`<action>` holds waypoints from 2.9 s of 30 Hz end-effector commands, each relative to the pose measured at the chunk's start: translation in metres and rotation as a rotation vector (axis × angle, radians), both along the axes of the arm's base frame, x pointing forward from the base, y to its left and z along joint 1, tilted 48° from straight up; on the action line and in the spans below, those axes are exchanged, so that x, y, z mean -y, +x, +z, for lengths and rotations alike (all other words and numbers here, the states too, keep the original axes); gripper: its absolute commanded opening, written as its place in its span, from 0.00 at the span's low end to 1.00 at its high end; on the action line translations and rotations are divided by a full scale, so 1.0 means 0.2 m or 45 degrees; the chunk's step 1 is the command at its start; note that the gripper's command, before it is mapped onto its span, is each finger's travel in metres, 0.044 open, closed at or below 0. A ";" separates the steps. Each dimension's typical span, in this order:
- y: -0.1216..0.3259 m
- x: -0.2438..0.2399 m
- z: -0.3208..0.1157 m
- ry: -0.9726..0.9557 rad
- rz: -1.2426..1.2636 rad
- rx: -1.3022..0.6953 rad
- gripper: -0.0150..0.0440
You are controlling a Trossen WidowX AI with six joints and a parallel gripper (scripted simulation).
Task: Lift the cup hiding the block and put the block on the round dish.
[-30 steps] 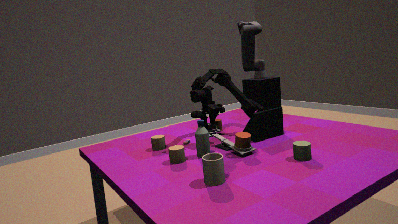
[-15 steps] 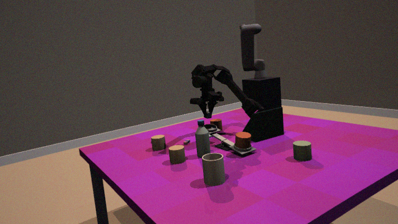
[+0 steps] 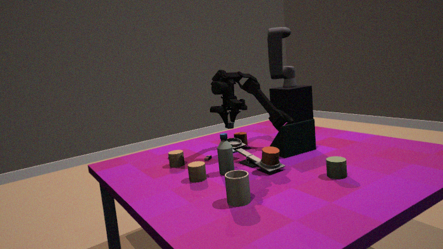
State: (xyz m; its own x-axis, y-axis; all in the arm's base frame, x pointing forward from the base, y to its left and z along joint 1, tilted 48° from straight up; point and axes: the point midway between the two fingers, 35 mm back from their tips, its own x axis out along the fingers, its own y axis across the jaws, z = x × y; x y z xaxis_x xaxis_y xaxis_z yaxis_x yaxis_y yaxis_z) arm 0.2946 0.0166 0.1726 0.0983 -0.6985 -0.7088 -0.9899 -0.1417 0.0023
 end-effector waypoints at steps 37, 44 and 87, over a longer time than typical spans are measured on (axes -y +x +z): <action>-0.26 0.80 -0.02 -0.064 -0.138 -0.013 0.25; -0.26 0.82 -0.03 -0.065 -0.138 -0.013 0.25; -0.26 0.66 0.11 -0.062 -0.138 -0.015 1.00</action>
